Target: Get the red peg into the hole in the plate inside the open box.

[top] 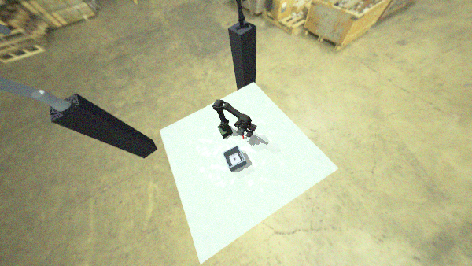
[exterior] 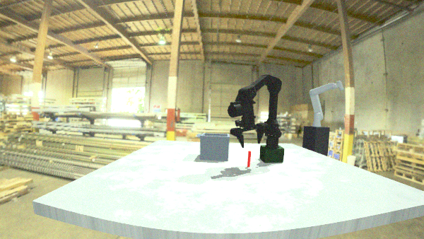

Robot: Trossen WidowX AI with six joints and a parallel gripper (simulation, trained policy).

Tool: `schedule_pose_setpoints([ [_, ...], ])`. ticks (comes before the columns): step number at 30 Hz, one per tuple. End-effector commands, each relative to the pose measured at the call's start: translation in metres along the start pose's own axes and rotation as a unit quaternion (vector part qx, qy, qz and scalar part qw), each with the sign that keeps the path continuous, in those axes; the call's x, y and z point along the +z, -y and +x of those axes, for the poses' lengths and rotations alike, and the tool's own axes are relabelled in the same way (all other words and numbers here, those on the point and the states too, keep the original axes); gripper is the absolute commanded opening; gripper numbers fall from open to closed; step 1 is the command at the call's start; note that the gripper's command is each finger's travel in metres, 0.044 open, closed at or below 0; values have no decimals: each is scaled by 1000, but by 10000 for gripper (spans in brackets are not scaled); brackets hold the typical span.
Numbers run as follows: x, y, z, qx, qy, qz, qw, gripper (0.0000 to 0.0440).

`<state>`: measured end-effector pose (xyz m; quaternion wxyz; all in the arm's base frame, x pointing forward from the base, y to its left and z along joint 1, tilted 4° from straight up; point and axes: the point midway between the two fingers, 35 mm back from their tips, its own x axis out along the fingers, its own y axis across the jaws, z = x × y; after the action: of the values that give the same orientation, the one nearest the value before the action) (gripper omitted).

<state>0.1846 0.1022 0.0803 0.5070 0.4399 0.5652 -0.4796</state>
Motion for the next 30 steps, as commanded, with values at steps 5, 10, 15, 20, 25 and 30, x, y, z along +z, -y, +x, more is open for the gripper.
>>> schedule_pose_setpoints([
  [5, 9, 2, 31, -10, 18, -7, 1000, 433],
  [10, 13, 1, 46, -8, 24, -4, 1000, 420],
  [15, 15, -1, 60, -4, 27, 1, 1000, 399],
  [20, 14, -5, 71, 4, 26, 1, 1000, 318],
  [25, 11, -10, 80, 7, 20, -8, 1000, 188],
  [30, 7, -16, 86, 11, 14, -23, 1000, 59],
])
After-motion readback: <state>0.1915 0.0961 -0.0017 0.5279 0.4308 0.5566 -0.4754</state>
